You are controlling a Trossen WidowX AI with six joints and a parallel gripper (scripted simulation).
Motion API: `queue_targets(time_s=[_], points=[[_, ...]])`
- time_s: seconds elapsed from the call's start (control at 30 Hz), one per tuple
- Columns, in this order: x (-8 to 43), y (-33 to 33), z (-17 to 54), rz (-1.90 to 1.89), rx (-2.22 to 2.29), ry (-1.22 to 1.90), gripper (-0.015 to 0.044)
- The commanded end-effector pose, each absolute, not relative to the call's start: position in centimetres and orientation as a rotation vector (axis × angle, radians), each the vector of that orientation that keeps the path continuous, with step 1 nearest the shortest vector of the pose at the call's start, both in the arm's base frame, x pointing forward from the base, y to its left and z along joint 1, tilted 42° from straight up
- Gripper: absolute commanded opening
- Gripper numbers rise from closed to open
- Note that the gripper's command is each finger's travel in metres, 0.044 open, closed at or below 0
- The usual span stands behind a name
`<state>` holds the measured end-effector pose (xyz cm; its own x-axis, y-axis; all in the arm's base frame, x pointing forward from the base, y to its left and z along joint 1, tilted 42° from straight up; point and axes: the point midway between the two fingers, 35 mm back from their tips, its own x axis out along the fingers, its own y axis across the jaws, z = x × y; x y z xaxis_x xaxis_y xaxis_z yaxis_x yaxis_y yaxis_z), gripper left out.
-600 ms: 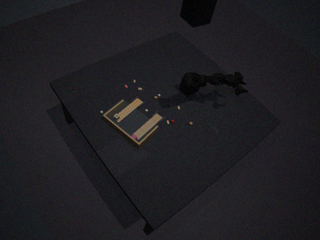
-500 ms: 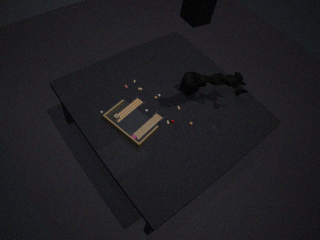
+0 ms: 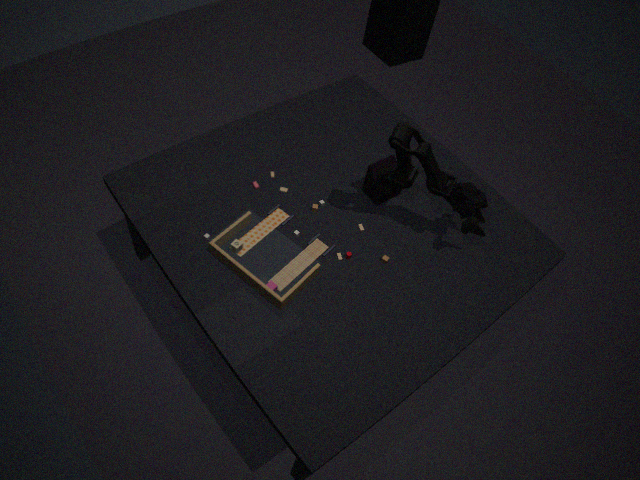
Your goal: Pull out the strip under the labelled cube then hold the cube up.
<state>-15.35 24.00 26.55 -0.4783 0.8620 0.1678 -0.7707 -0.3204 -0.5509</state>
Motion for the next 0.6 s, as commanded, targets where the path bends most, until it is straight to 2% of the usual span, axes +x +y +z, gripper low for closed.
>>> queue_targets(time_s=[0.0, 0.13, 0.57], points=[[-11.4, 27.2, 25.7, 1.853, -0.249, -0.591, 0.04], [-6.7, 29.0, 26.2, 1.695, -0.294, -0.572, 0.04], [8.8, 31.0, 21.4, 1.416, -0.35, -0.159, 0.04]])
